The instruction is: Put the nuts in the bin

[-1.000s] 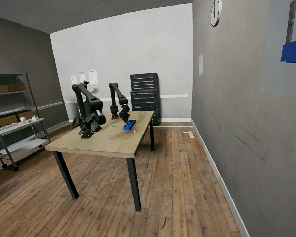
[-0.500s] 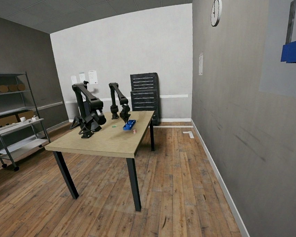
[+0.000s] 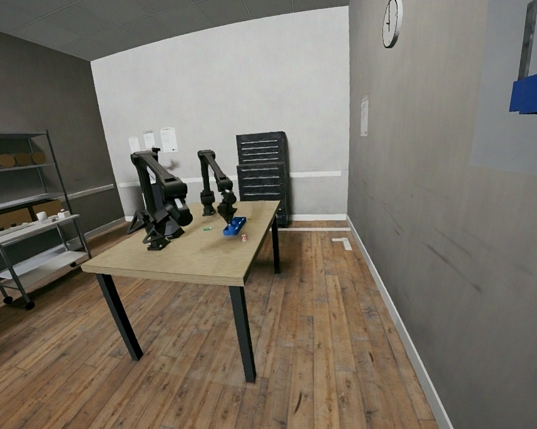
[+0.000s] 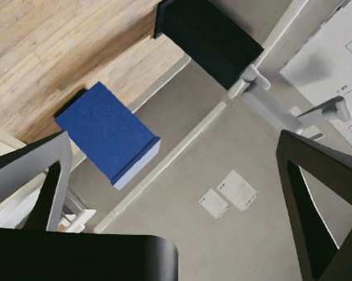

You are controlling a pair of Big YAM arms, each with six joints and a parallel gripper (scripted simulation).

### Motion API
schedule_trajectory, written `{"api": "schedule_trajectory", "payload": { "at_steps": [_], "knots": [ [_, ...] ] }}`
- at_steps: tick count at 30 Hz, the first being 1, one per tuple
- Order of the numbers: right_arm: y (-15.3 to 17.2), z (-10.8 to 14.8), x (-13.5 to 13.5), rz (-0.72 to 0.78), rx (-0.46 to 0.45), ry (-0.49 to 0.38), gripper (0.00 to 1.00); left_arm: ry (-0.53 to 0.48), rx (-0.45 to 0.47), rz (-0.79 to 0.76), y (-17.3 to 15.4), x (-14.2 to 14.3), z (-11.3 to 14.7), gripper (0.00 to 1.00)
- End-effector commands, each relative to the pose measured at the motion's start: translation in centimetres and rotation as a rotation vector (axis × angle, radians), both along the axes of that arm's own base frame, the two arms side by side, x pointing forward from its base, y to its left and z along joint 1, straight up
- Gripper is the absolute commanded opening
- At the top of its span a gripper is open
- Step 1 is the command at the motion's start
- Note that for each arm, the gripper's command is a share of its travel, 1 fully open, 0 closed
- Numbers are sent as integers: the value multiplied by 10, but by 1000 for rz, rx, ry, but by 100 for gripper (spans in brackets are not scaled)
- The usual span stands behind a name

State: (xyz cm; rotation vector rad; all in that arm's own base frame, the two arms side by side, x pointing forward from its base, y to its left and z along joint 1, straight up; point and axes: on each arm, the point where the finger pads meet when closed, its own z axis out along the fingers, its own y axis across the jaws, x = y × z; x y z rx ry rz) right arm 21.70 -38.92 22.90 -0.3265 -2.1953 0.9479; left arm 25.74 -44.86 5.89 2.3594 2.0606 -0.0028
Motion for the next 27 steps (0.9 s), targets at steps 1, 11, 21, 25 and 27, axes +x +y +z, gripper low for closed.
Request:
{"api": "schedule_trajectory", "payload": {
  "at_steps": [1,11,21,25,27],
  "knots": [
    [-3,4,-4,-11,-8,-8,100,5,9,2,2,6,-17,11],
    [-3,4,-4,-11,-8,-8,100,1,2,2,-1,8,-32,11],
    [-3,4,-4,-11,-8,-8,100,-13,-22,0,-9,7,-15,11],
    [-3,4,-4,-11,-8,-8,100,-13,-22,0,-9,8,-15,30],
    [-3,4,-4,-11,-8,-8,100,-13,-22,0,-9,8,-15,30]
  ]
}}
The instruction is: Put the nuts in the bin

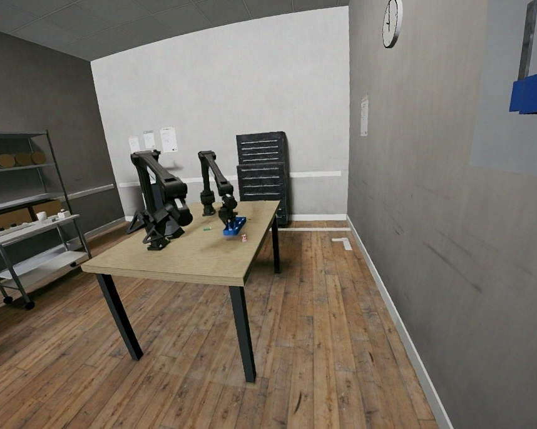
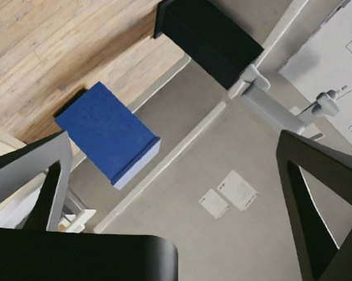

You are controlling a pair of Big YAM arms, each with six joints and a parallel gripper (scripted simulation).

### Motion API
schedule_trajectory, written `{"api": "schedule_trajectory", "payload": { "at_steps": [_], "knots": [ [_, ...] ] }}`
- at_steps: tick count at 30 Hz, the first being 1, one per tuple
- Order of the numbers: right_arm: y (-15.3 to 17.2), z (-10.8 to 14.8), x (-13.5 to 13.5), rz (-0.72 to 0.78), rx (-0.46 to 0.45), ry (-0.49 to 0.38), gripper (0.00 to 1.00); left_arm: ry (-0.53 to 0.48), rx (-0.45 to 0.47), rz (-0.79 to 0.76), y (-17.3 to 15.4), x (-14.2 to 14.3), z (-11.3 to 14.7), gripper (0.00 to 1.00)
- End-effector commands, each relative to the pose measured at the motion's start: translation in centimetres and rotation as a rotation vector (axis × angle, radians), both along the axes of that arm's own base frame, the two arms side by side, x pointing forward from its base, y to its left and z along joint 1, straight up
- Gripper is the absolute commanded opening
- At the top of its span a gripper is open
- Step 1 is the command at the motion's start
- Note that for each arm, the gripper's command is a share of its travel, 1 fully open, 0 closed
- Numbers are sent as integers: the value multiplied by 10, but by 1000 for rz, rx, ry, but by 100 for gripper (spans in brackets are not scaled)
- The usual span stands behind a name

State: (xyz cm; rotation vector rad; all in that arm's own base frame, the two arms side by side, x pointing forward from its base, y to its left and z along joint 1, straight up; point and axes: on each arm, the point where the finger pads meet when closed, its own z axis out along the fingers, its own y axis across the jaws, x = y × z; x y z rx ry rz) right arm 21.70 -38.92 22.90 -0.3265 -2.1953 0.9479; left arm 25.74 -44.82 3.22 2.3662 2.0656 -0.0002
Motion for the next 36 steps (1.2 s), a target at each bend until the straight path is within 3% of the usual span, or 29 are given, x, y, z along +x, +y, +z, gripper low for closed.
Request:
{"api": "schedule_trajectory", "payload": {
  "at_steps": [1,10,17,19,20,22,24,29,33,34,36],
  "knots": [
    [-3,4,-4,-11,-8,-8,100,-17,-29,1,-10,8,12,30],
    [-3,4,-4,-11,-8,-8,100,-11,-19,3,-1,10,8,30],
    [-3,4,-4,-11,-8,-8,100,-36,-61,3,-15,18,39,30],
    [-3,4,-4,-11,-8,-8,100,-36,-61,3,-15,18,39,30],
    [-3,4,-4,-11,-8,-8,100,-13,-22,0,-8,12,20,30],
    [-3,4,-4,-11,-8,-8,100,-13,-23,0,-6,10,24,30],
    [-3,4,-4,-11,-8,-8,100,-35,-59,0,-15,16,45,30],
    [-3,4,-4,-11,-8,-8,100,-36,-61,0,-15,16,53,30],
    [-3,4,-4,-11,-8,-8,100,-13,-22,0,-6,10,39,30],
    [-3,4,-4,-11,-8,-8,100,-36,-62,0,-15,16,64,30],
    [-3,4,-4,-11,-8,-8,100,-36,-62,0,-15,16,64,30]
  ]
}}
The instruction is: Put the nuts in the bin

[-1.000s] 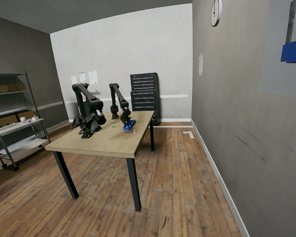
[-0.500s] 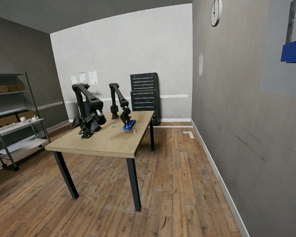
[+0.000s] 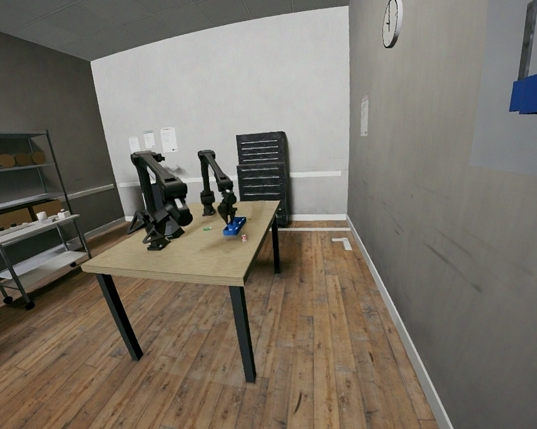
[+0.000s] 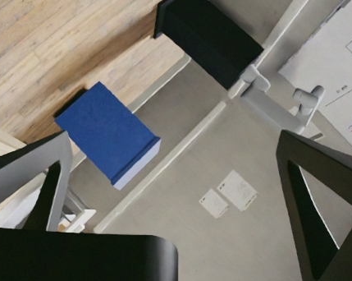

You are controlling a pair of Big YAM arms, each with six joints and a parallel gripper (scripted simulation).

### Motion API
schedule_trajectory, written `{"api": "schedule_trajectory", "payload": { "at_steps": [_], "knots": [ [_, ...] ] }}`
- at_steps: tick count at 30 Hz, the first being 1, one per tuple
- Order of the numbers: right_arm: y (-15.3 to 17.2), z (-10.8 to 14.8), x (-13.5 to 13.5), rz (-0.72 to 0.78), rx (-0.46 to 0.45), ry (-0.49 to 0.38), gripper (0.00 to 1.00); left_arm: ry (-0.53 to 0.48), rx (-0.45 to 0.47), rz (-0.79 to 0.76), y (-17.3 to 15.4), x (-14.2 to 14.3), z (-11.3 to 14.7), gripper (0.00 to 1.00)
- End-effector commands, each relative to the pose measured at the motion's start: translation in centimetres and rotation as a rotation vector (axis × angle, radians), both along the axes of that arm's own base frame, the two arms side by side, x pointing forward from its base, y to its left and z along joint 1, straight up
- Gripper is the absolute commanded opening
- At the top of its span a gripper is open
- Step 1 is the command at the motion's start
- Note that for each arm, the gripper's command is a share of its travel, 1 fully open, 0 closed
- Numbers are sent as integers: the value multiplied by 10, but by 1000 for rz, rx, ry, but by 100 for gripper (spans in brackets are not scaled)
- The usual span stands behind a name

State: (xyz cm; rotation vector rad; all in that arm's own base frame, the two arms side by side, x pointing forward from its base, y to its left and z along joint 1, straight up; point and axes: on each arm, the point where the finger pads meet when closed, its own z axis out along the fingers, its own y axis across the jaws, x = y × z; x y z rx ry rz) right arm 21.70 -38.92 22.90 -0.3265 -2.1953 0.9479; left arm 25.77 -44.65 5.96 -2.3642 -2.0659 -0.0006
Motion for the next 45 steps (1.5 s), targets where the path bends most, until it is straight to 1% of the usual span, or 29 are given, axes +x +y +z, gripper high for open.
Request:
{"api": "schedule_trajectory", "payload": {
  "at_steps": [1,3,4,5,6,7,8,9,10,11,15,17,21,24,30,32,34,35,38,42,45],
  "knots": [
    [-3,4,-4,-11,-8,-8,100,-38,-64,-1,-16,15,42,30],
    [-3,4,-4,-11,-8,-8,100,-38,-64,-1,-16,15,43,30],
    [-3,4,-4,-11,-8,-8,100,-19,-33,0,-11,7,22,30],
    [-3,4,-4,-11,-8,-8,100,-16,-27,-1,-14,6,23,30],
    [-3,4,-4,-11,-8,-8,100,0,-1,-1,-7,2,10,30],
    [-3,4,-4,-11,-8,-8,100,2,3,-1,-6,1,8,30],
    [-3,4,-4,-11,-8,-8,100,1,2,-1,-6,1,7,30],
    [-3,4,-4,-11,-8,-8,100,-19,-33,0,-11,6,22,30],
    [-3,4,-4,-11,-8,-8,100,-19,-33,0,-11,6,22,30],
    [-3,4,-4,-11,-8,-8,100,-35,-61,-1,-20,8,44,100],
    [-3,4,-4,-11,-8,-8,100,-37,-66,-1,-19,8,63,100],
    [-3,4,-4,-11,-8,-8,100,-37,-66,-1,-19,8,63,100],
    [-3,4,-4,-11,-8,-8,100,-33,-58,-1,-19,7,75,100],
    [-3,4,-4,-11,-8,-8,100,-38,-67,-1,-18,7,92,100],
    [-3,4,-4,-11,-8,-8,100,-34,-60,-1,-17,6,112,100],
    [-3,4,-4,-11,-8,-8,100,-38,-66,-1,-16,6,124,100],
    [-3,4,-4,-11,-8,-8,100,-38,-66,-1,-16,6,124,100],
    [-3,4,-4,-11,-8,-8,100,-18,-32,-1,-17,7,108,100],
    [-3,4,-4,-11,-8,-8,100,-39,-68,-1,-15,5,141,100],
    [-3,4,-4,-11,-8,-8,100,-39,-68,-1,-14,5,158,100],
    [-3,4,-4,-11,-8,-8,100,-31,-55,-1,-14,5,162,100]
  ]
}}
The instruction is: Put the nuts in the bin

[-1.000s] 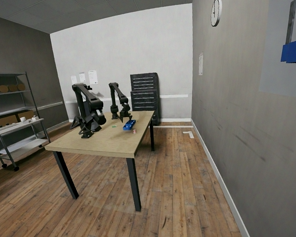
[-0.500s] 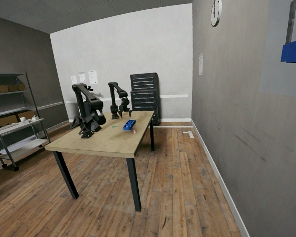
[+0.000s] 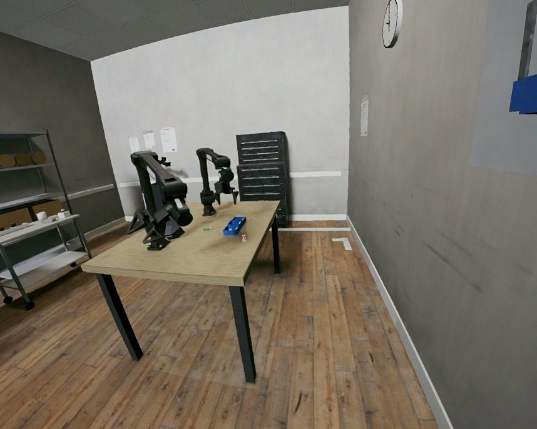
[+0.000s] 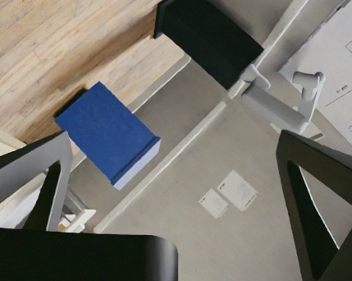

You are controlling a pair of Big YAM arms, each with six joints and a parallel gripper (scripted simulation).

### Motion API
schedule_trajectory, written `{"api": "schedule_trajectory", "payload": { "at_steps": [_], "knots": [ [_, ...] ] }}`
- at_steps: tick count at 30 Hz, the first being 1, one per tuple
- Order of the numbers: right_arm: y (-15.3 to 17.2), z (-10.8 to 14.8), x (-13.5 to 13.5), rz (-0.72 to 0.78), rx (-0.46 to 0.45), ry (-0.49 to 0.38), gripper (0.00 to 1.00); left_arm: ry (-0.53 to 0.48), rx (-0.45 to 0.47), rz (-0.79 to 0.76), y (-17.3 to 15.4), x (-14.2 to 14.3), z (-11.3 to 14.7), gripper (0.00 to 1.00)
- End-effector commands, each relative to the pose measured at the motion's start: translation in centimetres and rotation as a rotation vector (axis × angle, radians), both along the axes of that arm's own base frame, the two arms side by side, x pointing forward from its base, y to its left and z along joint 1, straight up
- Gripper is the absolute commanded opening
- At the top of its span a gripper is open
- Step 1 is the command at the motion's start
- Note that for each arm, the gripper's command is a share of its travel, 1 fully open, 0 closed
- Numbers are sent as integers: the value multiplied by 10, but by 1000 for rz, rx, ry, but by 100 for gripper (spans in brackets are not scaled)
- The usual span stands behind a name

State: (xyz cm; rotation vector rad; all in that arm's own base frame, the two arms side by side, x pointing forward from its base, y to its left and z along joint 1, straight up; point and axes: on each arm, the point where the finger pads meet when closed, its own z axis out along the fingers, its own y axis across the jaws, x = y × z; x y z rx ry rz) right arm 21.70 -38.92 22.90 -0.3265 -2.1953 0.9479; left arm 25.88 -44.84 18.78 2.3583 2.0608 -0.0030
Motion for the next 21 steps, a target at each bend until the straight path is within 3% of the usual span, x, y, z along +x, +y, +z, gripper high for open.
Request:
{"api": "schedule_trajectory", "payload": {
  "at_steps": [1,6,7,10,11,13,14,15,21],
  "knots": [
    [-3,4,-4,-11,-8,-8,100,-26,-46,-1,-12,4,39,100],
    [-3,4,-4,-11,-8,-8,100,-32,-56,-1,-10,3,56,100],
    [-3,4,-4,-11,-8,-8,100,-13,-23,-1,-14,4,41,100],
    [-3,4,-4,-11,-8,-8,100,-16,-29,-1,-13,3,52,100],
    [-3,4,-4,-11,-8,-8,100,12,21,-1,1,-5,30,100],
    [-3,4,-4,-11,-8,-8,100,14,25,-1,1,-5,28,100],
    [-3,4,-4,-11,-8,-8,100,9,16,-1,-2,-4,29,100],
    [-3,4,-4,-11,-8,-8,100,-14,-25,0,-6,2,47,100],
    [-3,4,-4,-11,-8,-8,100,-14,-25,0,-6,2,47,100]
  ]
}}
